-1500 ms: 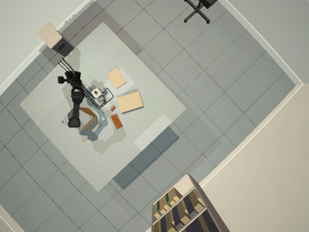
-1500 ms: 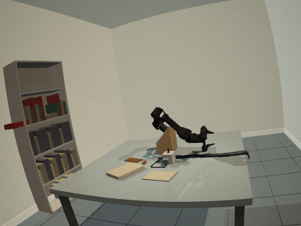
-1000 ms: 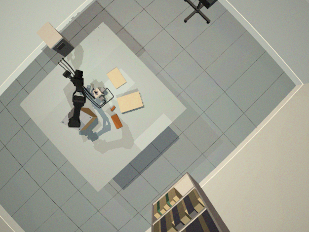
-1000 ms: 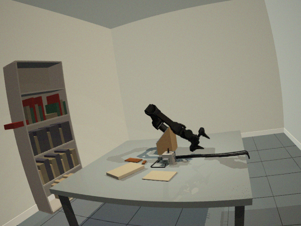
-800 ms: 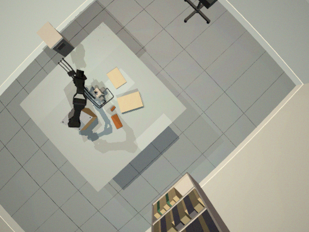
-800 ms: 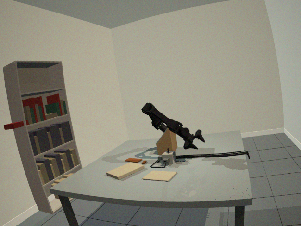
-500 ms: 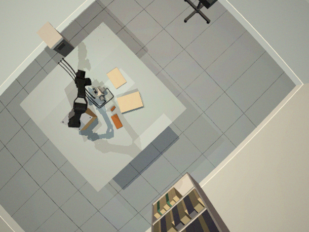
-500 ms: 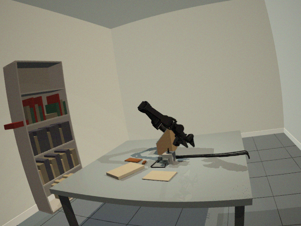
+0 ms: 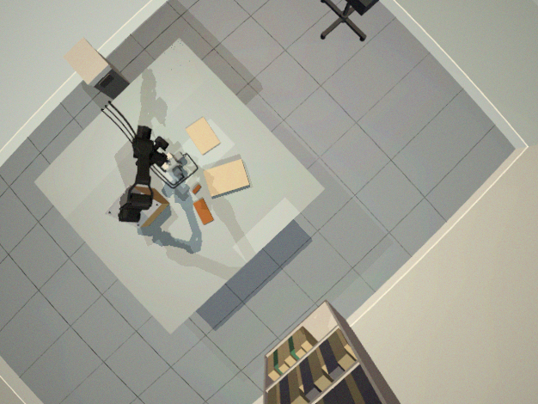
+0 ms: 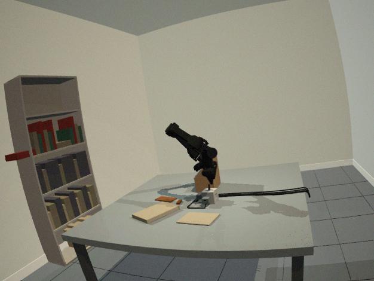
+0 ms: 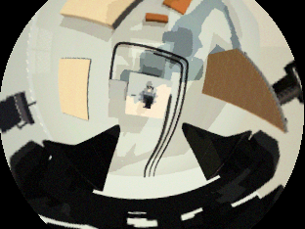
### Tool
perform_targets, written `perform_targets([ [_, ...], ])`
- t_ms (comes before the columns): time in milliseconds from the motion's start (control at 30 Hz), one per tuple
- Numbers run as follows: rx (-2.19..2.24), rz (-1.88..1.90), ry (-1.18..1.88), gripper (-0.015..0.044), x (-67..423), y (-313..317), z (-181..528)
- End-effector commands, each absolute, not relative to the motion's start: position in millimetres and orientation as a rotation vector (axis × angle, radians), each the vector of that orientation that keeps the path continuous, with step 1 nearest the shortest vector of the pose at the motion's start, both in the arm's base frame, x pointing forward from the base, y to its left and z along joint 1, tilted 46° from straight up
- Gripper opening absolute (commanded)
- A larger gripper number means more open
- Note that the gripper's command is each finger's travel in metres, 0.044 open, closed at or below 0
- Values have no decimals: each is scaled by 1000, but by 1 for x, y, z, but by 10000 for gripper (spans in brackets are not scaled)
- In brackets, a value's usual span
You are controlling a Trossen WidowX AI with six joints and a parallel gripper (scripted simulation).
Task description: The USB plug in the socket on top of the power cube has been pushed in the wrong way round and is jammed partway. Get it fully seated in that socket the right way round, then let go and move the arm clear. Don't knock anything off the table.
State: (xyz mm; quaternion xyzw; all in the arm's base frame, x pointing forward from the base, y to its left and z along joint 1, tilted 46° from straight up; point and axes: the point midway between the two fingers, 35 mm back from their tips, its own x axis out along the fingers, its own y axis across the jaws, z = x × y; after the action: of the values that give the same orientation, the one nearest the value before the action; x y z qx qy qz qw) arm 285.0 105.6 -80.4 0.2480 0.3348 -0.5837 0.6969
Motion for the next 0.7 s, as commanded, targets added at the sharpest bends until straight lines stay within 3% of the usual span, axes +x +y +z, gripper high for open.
perform_targets([
  [0, 620, -1335, 591, 440, 290, 99, -57],
  [667, 620, -1336, 591, 440, 292, 92, -64],
])
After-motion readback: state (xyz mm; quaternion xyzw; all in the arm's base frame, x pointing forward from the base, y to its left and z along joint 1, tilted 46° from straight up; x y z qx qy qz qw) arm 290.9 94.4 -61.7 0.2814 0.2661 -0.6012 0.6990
